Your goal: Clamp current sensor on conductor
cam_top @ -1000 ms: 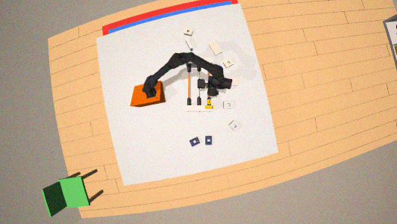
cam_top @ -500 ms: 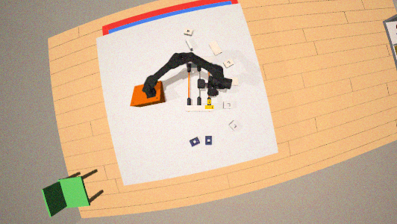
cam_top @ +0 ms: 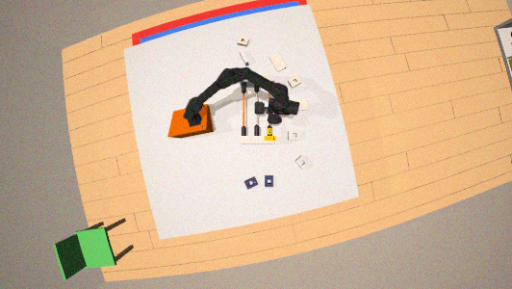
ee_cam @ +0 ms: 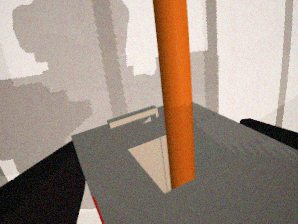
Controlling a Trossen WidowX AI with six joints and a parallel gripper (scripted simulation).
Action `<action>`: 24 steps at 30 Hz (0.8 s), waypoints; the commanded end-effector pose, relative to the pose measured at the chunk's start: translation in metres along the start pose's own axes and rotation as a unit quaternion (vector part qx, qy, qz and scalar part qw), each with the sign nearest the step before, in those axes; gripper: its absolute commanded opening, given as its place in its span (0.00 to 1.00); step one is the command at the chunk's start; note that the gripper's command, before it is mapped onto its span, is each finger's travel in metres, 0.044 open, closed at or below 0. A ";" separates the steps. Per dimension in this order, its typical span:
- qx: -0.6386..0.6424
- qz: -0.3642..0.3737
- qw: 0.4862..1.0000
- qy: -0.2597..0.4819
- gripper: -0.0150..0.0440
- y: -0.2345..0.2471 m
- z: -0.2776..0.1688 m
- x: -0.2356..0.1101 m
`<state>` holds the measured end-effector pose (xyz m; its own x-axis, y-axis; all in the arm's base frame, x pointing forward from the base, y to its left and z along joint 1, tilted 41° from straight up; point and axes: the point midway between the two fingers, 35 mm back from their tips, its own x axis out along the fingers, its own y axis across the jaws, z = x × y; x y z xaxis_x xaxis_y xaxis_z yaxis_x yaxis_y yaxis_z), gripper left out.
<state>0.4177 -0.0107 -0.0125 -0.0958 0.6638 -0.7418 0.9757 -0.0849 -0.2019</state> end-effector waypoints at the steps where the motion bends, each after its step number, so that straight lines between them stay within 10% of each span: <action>1: 0.002 -0.001 1.000 0.000 0.25 -0.001 0.001 -0.002; 24: 0.000 0.000 1.000 0.000 0.25 0.001 0.000 0.008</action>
<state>0.4191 -0.0091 -0.0146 -0.0915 0.6609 -0.7449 0.9777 -0.0823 -0.1931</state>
